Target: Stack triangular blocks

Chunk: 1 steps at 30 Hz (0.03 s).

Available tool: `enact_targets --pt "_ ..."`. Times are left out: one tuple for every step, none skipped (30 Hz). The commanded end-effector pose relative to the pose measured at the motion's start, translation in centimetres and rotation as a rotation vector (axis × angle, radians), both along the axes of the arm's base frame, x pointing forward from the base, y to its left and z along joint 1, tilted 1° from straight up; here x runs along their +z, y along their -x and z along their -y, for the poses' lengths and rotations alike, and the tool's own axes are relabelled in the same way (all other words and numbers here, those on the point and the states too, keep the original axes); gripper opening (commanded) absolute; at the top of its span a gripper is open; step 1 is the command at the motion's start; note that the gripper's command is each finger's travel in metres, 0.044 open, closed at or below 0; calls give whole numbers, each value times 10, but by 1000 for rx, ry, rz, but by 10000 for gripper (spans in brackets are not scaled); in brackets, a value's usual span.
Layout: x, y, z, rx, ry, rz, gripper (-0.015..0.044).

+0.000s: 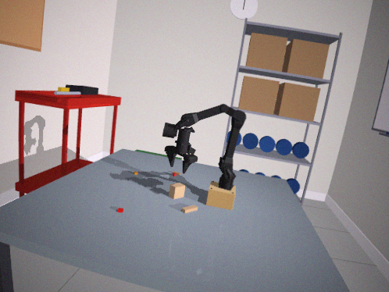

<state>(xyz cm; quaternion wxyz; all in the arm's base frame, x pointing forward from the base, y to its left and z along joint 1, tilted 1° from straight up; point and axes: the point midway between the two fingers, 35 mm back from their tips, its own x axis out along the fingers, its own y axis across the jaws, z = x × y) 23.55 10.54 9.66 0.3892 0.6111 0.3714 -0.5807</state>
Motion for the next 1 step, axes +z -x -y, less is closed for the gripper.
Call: enact_targets --pt "0 0 0 0 -1 2 440"
